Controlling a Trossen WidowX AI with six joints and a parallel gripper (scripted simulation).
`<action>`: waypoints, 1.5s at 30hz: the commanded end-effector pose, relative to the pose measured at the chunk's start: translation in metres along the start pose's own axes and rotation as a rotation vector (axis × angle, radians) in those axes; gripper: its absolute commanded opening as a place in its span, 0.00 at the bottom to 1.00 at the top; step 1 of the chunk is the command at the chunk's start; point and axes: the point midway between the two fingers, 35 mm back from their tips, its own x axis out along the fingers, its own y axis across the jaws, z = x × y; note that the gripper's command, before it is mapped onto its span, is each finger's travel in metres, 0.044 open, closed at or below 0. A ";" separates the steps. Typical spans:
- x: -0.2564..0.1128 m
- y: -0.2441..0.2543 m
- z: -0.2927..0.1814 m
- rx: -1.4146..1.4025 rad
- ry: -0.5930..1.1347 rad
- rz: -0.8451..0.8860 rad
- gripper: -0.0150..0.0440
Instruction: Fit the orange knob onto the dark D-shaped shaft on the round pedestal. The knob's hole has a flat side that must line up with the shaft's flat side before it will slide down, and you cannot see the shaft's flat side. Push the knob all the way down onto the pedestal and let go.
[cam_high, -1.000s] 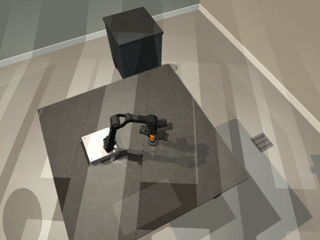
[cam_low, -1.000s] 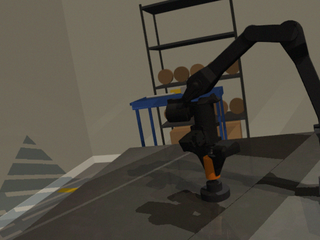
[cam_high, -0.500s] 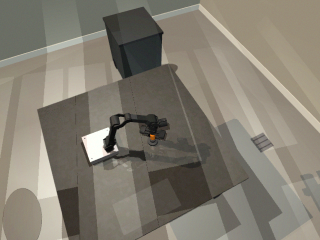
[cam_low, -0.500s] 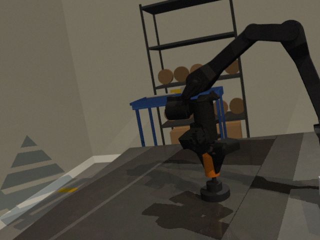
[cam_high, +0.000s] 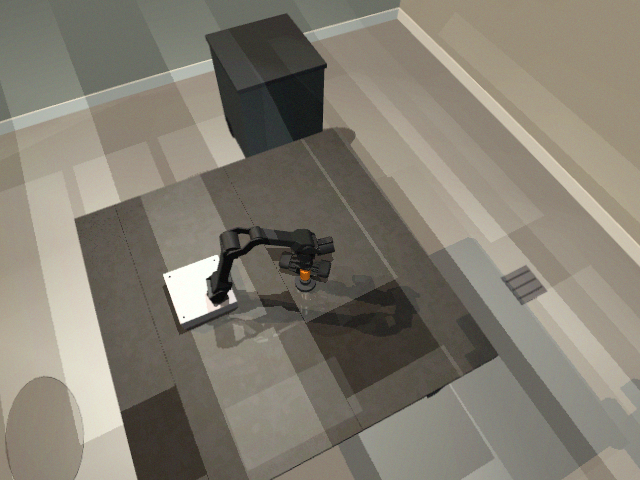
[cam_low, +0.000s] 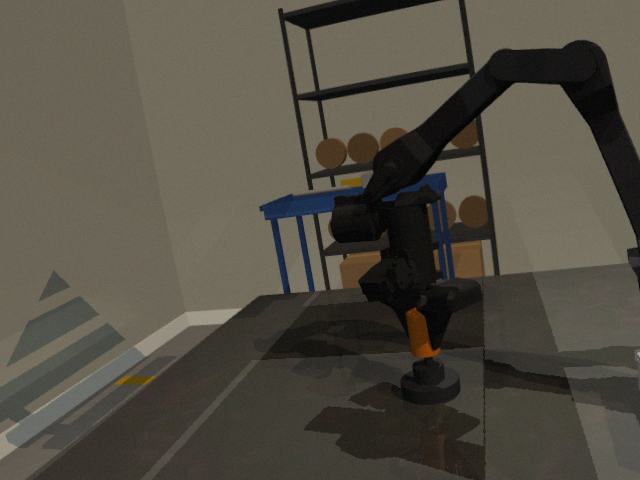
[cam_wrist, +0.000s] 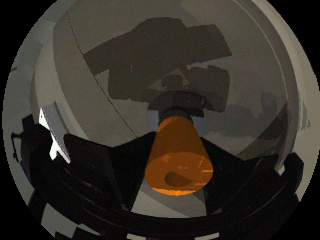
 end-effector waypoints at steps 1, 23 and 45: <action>0.000 0.000 0.000 -0.004 -0.002 0.001 0.25; 0.004 0.000 0.000 -0.056 -0.002 0.001 0.25; 0.014 0.001 0.000 -0.053 -0.002 0.001 0.25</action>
